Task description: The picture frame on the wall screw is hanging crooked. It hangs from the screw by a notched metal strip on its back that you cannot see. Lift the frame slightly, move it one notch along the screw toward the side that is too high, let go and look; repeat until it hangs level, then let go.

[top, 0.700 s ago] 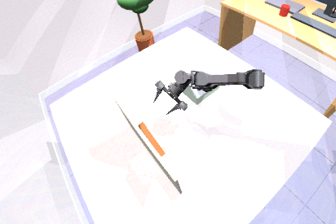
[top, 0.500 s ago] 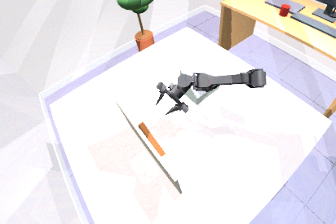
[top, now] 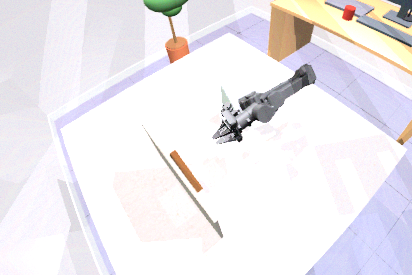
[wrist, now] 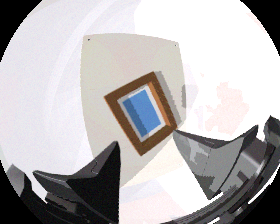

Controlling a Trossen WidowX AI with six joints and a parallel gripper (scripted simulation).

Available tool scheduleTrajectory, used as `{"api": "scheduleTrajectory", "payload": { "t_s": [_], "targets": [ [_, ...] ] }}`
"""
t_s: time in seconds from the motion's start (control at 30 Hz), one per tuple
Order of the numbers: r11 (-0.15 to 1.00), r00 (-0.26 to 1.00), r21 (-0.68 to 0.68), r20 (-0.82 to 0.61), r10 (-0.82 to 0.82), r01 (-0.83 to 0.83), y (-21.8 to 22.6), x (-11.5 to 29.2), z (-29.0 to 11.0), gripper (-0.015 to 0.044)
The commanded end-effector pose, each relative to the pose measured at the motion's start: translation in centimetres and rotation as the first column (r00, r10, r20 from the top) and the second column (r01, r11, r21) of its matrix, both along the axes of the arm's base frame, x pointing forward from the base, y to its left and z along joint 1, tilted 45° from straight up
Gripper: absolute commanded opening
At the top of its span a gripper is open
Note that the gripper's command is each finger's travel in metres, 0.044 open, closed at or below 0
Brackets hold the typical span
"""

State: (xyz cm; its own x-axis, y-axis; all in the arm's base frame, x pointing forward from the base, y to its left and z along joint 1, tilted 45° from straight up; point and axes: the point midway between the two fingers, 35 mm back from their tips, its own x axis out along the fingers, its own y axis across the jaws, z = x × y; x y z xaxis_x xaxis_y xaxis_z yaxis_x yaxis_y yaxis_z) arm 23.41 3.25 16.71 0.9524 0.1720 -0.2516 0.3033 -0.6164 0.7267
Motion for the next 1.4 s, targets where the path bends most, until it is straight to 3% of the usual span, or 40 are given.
{"api": "scheduleTrajectory", "payload": {
  "t_s": [0.0, 0.17, 1.37],
  "targets": [
    [0.982, 0.993, -0.186, 0.122, -0.001, 0.024, 0.0, -2.0, 2.0, 0.026],
    [0.948, 0.977, -0.312, 0.214, 0.001, 0.067, -0.4, -3.9, 3.3, 0.026],
    [0.948, 0.977, -0.312, 0.214, 0.001, 0.067, -0.4, -3.9, 3.3, 0.026]
  ]
}}
